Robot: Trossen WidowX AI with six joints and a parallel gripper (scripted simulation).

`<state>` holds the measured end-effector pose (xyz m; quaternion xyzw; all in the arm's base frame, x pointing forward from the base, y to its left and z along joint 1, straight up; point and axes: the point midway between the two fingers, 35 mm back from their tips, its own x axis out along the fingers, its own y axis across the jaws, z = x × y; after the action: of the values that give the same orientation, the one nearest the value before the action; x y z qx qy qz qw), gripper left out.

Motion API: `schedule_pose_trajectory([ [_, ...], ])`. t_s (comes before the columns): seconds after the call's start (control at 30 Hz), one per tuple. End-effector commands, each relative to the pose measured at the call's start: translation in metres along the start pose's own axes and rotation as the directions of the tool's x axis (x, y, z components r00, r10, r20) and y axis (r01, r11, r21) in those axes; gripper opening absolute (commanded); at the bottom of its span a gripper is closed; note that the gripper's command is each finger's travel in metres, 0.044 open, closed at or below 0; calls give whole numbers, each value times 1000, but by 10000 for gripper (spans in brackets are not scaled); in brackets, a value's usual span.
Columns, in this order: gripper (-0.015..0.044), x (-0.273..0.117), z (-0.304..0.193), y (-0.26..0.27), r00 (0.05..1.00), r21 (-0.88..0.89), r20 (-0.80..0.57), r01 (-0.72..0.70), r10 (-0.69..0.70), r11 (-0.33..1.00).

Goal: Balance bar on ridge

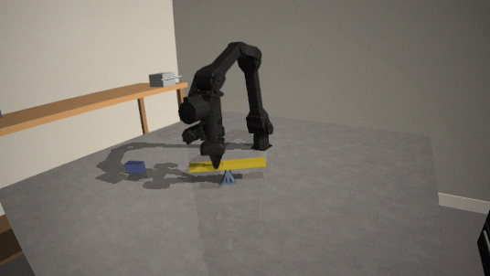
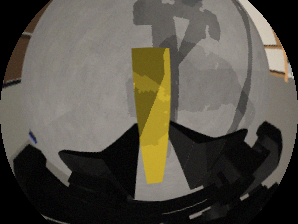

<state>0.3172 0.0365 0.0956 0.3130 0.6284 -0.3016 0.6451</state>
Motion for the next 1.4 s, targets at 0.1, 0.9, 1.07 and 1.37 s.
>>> schedule_pose_trajectory([
  [0.1,0,0,0,0,1000,0,0,0,0,1000],
  [0.9,167,0,0,0,1000,0,0,0,0,1000],
  [1.07,167,0,0,0,1000,0,0,0,0,1000],
  [1.37,168,0,0,0,1000,0,0,0,0,1000],
])
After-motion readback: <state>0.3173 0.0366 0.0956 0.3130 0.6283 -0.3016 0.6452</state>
